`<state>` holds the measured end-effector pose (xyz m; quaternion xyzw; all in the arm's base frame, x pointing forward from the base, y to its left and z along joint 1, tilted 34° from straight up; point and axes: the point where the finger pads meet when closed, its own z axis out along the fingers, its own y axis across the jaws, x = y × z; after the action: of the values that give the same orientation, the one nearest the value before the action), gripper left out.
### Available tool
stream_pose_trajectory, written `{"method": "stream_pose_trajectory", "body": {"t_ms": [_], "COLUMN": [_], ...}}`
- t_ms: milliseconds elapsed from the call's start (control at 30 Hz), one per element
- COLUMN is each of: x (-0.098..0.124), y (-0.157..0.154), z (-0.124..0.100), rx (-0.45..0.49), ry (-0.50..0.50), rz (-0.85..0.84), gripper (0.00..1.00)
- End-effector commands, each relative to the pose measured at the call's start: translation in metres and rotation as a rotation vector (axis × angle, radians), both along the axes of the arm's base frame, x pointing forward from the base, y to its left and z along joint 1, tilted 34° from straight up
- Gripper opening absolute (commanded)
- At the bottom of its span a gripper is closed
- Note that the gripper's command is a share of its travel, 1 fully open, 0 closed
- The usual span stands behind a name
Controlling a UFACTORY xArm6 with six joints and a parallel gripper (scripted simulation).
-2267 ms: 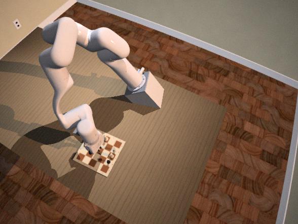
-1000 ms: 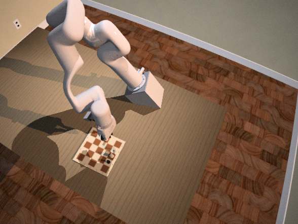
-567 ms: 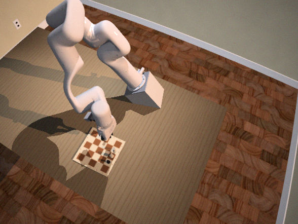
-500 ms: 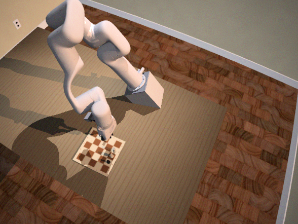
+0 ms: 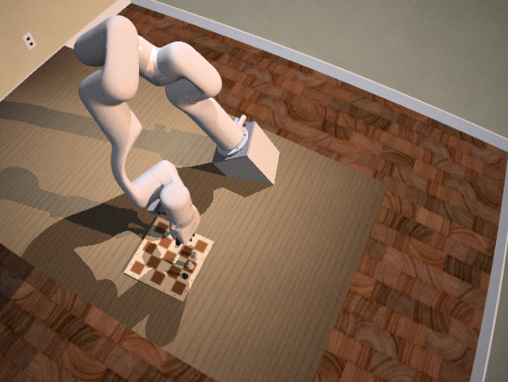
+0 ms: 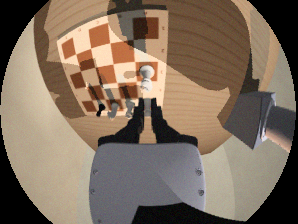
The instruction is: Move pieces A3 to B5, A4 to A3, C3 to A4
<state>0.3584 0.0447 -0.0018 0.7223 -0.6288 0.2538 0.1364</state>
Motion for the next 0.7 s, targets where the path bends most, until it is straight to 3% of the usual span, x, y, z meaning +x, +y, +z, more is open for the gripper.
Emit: {"method": "stream_pose_trajectory", "body": {"t_ms": [0, 233, 667], "x": [0.006, 0.009, 0.009], "y": [-0.009, -0.016, -0.017], "z": [-0.016, -0.028, -0.028], "rx": [0.0, 0.0, 0.0], "ry": [-0.006, -0.006, -0.006], "rz": [0.002, 0.002, 0.002], "gripper": [0.0, 0.0, 0.0]}}
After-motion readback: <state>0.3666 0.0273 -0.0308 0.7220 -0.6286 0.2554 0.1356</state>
